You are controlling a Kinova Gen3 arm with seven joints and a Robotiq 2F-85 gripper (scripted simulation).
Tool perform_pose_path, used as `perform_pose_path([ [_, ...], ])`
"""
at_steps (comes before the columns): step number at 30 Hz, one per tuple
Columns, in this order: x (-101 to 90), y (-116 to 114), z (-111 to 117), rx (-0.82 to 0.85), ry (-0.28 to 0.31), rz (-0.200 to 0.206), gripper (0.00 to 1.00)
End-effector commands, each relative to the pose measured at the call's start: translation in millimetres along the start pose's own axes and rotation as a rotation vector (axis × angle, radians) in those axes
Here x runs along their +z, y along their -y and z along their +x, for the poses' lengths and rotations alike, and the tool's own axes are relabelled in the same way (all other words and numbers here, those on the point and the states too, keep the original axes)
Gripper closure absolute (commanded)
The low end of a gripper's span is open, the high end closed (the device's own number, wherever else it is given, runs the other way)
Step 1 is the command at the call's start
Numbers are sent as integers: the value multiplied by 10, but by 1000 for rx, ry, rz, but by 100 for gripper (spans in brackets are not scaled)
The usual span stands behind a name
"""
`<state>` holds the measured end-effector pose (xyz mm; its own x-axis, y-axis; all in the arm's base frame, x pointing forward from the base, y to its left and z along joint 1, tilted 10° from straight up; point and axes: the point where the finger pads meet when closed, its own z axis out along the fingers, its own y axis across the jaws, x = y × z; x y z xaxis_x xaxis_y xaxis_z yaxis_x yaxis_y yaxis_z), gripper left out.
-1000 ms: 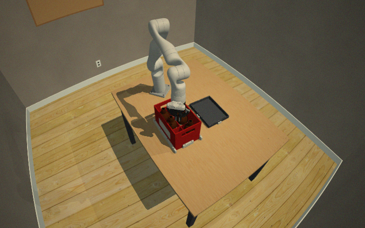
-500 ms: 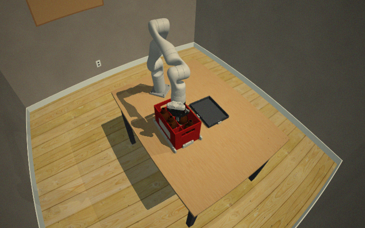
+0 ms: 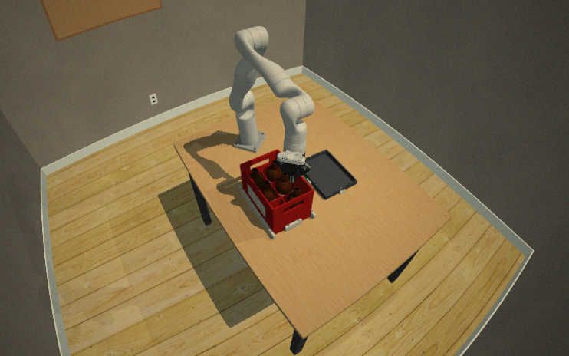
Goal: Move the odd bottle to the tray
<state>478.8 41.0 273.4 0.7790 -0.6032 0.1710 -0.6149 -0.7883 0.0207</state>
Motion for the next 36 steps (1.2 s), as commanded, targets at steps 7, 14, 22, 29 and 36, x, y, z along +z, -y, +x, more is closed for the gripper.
perform_pose_path([
  [7, -25, 169, -173, -35, -1, 6, 36],
  [14, -25, 169, -173, -35, -1, 6, 36],
  [22, -25, 169, -173, -35, -1, 6, 36],
  [29, -25, 169, -173, -35, -1, 6, 36],
  [36, -25, 169, -173, -35, -1, 6, 36],
])
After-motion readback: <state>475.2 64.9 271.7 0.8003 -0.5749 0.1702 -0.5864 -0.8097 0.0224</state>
